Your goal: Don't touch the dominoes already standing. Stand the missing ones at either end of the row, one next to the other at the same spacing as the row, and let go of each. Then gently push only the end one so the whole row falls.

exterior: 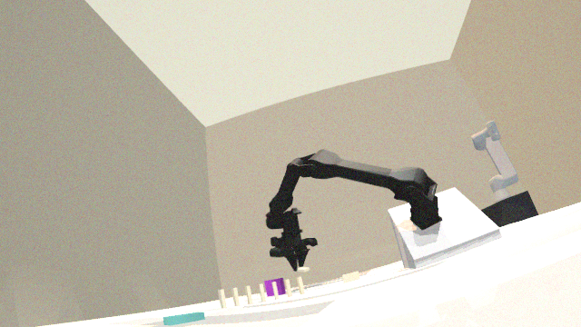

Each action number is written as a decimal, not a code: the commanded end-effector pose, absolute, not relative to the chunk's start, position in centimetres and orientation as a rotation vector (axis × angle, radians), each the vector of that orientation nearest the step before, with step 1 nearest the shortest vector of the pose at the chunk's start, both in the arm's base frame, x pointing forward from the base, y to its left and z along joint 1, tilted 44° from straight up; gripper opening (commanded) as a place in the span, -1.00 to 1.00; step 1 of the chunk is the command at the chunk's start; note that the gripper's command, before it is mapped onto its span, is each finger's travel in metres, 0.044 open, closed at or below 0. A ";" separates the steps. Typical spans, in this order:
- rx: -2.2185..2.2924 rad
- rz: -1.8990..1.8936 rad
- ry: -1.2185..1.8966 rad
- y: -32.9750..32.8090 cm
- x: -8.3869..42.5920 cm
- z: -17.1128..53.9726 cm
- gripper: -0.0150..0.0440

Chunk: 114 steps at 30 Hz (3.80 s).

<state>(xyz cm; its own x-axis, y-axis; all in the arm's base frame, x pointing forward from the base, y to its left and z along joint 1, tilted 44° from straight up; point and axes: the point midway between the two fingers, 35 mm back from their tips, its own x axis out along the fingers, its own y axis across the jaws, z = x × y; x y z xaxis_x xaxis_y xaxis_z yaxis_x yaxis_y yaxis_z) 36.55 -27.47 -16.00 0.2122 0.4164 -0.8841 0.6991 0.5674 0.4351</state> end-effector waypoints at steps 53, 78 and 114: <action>0.749 -0.696 0.773 -26.4 38.0 -20.2 -0.13; 0.741 -0.785 0.395 -23.8 35.3 -15.4 -0.13; 0.770 -0.806 0.196 -21.3 33.5 -12.2 -0.13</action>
<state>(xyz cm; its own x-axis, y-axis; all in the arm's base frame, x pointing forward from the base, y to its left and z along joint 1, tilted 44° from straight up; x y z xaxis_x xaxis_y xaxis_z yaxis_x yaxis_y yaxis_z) 33.14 -22.04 -11.36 0.6942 -0.5794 -0.4270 0.7088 0.4472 0.5455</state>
